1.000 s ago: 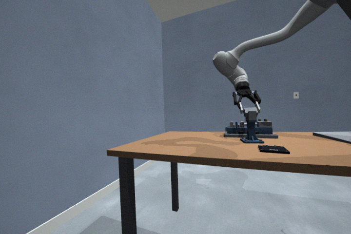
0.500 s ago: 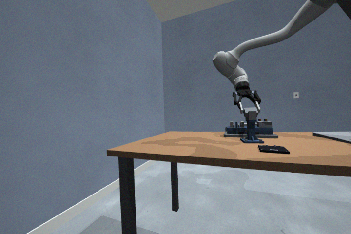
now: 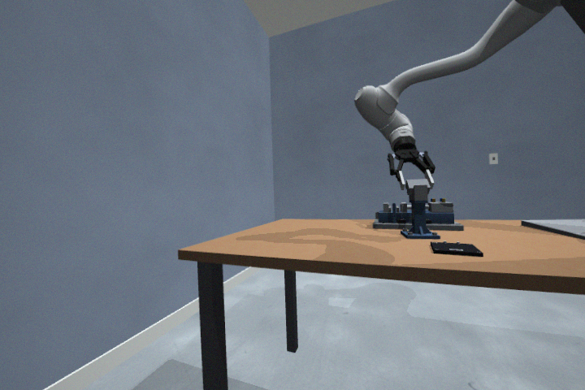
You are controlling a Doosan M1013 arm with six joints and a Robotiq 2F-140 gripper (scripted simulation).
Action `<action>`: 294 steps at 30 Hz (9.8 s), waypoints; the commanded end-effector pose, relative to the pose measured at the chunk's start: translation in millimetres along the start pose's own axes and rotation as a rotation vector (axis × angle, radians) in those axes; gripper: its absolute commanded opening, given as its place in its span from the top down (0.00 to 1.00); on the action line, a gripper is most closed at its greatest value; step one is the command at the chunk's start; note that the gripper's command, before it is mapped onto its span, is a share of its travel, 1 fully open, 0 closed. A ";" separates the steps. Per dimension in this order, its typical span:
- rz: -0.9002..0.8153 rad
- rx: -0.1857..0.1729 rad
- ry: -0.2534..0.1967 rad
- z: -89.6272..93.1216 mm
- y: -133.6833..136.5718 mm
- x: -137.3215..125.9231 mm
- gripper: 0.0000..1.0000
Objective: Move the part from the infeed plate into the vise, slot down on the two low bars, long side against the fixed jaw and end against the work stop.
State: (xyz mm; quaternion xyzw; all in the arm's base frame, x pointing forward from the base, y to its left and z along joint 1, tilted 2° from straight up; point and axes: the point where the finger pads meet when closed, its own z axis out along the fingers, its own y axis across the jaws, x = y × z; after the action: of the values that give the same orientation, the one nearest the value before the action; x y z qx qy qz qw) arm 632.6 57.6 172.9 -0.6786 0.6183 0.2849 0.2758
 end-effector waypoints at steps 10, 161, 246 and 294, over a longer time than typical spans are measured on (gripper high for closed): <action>0.000 0.000 0.006 1.7 0.1 1.5 0.49; 0.000 0.000 1.160 17.2 0.2 -21.9 0.49; 0.000 0.000 1.570 27.4 0.1 -24.1 0.49; 0.000 0.000 1.571 27.4 0.1 -24.1 1.00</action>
State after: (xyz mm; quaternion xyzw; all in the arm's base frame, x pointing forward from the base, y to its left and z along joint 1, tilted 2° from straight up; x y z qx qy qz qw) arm 629.6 94.1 171.6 -0.6813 0.6322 -0.2785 -0.2420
